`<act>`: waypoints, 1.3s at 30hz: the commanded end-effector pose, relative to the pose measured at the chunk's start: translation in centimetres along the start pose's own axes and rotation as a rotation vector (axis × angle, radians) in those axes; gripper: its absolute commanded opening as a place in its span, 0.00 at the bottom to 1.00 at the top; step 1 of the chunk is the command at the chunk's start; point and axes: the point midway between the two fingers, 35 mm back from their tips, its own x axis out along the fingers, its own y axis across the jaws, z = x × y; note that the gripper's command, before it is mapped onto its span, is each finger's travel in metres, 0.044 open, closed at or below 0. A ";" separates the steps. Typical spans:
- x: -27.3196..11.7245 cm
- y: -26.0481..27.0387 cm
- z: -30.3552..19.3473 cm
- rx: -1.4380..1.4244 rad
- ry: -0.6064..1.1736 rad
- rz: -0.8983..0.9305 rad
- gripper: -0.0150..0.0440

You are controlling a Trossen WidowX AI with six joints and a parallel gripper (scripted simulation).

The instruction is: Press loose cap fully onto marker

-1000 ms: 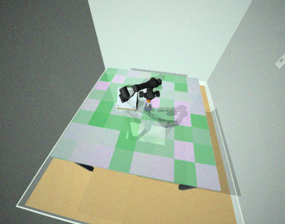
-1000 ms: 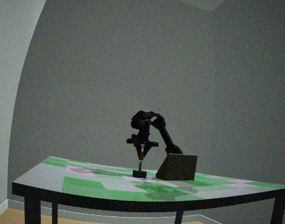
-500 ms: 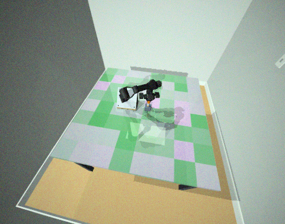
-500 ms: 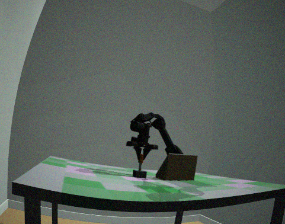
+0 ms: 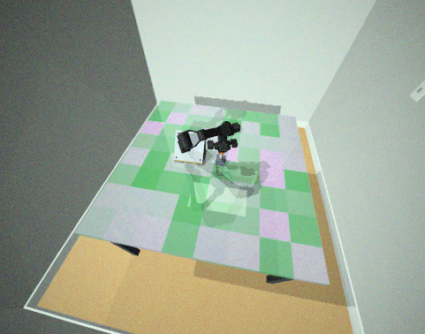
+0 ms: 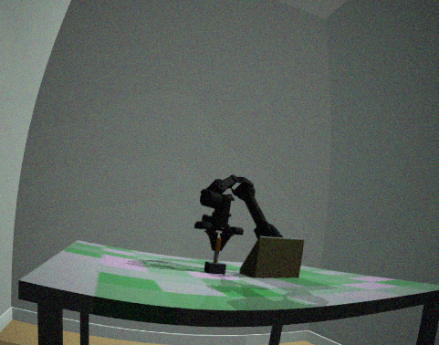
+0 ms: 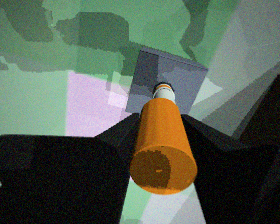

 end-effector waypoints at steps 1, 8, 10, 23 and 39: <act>2.2 -0.3 0.2 0.013 -0.014 -0.032 0.25; 3.4 -0.3 0.2 0.013 -0.015 -0.032 0.25; 3.7 -0.3 0.2 0.013 -0.015 -0.032 0.25; 5.7 -0.2 0.4 0.013 -0.016 -0.032 0.25; 5.9 -0.3 0.3 0.013 -0.016 -0.032 0.25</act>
